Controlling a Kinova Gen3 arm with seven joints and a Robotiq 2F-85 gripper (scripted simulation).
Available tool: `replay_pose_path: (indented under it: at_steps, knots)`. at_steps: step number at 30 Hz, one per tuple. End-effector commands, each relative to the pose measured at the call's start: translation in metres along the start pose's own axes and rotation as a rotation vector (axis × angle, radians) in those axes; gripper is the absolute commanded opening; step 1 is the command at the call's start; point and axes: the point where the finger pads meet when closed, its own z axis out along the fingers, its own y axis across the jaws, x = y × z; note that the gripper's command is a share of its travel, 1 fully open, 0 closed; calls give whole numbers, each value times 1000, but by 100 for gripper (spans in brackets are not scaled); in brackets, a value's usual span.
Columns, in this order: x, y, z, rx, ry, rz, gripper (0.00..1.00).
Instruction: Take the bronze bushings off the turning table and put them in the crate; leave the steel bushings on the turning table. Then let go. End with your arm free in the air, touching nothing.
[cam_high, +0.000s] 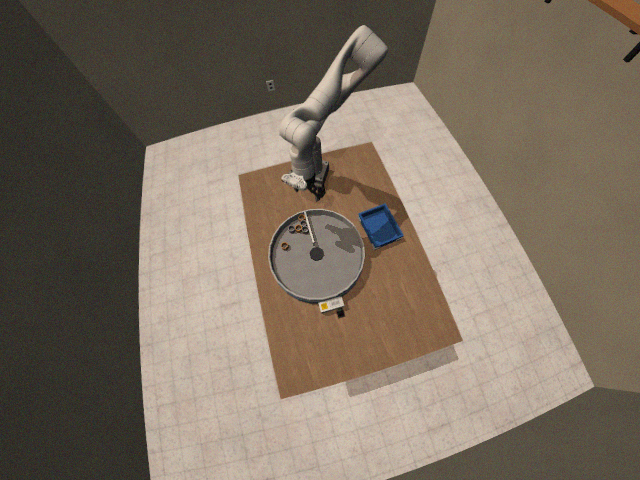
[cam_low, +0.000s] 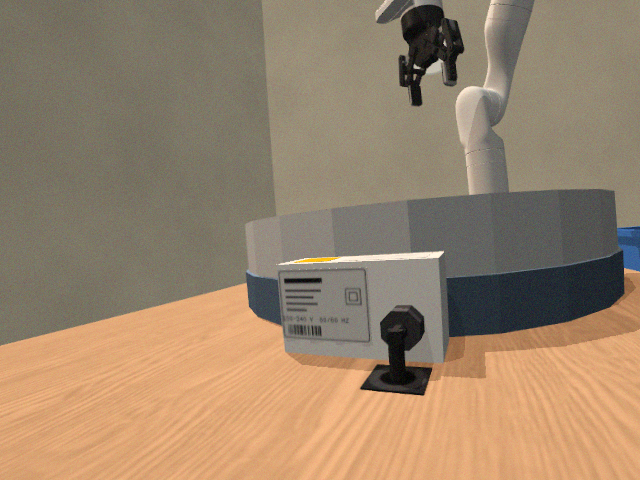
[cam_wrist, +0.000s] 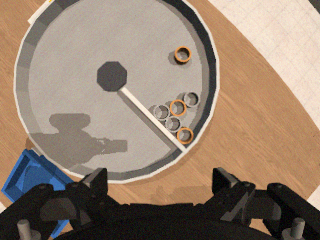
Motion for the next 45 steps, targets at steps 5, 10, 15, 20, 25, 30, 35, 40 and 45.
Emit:
replay_pose_path:
  at_steps: [5, 10, 15, 20, 25, 30, 35, 40, 45]
  knots:
    - [3, 39, 20, 1, 1, 1, 100]
    - [3, 48, 25, 1, 1, 1, 100]
    - [3, 48, 25, 1, 1, 1, 100]
    - [3, 48, 25, 0, 1, -1, 100]
    - [3, 48, 25, 0, 1, -1, 100]
    - [3, 48, 25, 0, 1, -1, 100]
    - [3, 48, 25, 0, 1, -1, 100]
    - [3, 48, 25, 0, 1, -1, 100]
    - [3, 48, 25, 0, 1, -1, 100]
